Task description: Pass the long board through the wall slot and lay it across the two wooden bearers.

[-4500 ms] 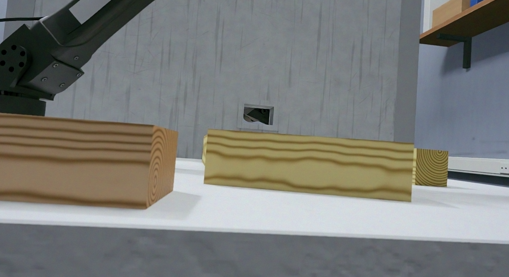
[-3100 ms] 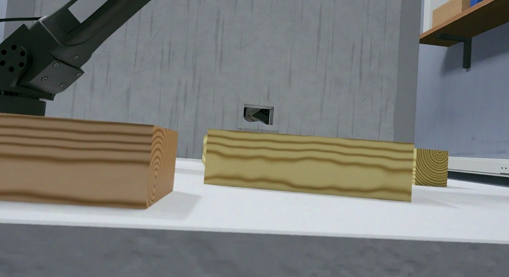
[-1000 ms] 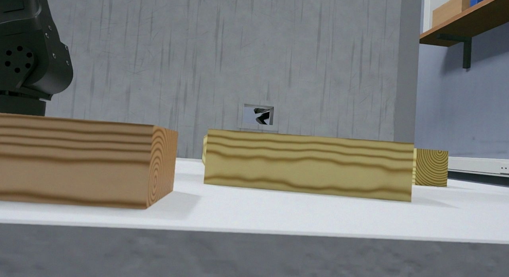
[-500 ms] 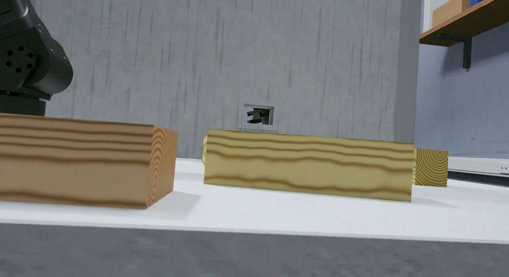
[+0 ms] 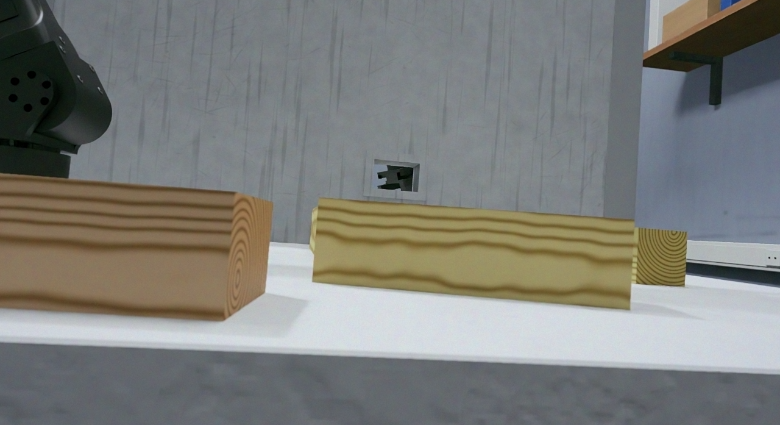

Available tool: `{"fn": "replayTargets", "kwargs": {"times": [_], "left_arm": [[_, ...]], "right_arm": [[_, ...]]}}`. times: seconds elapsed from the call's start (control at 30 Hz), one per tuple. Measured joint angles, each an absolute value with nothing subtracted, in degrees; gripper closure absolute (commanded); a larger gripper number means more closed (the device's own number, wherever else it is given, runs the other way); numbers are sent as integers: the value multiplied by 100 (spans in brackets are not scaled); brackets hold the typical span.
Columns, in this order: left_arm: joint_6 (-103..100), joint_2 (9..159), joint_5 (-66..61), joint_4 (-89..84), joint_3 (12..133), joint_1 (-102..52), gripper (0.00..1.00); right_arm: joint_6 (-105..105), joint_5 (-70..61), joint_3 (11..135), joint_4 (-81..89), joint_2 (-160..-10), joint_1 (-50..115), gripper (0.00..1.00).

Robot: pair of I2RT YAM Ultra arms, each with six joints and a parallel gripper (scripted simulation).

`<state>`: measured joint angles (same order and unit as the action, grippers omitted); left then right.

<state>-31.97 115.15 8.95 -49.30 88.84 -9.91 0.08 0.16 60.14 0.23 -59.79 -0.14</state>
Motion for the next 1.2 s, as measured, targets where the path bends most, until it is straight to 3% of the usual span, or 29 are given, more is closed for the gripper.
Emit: {"fn": "replayTargets", "kwargs": {"times": [1.2], "left_arm": [[-3131,11856,928,-4338,8648,-906,24]], "right_arm": [[8,16,6014,23,-5979,-14,0]]}}
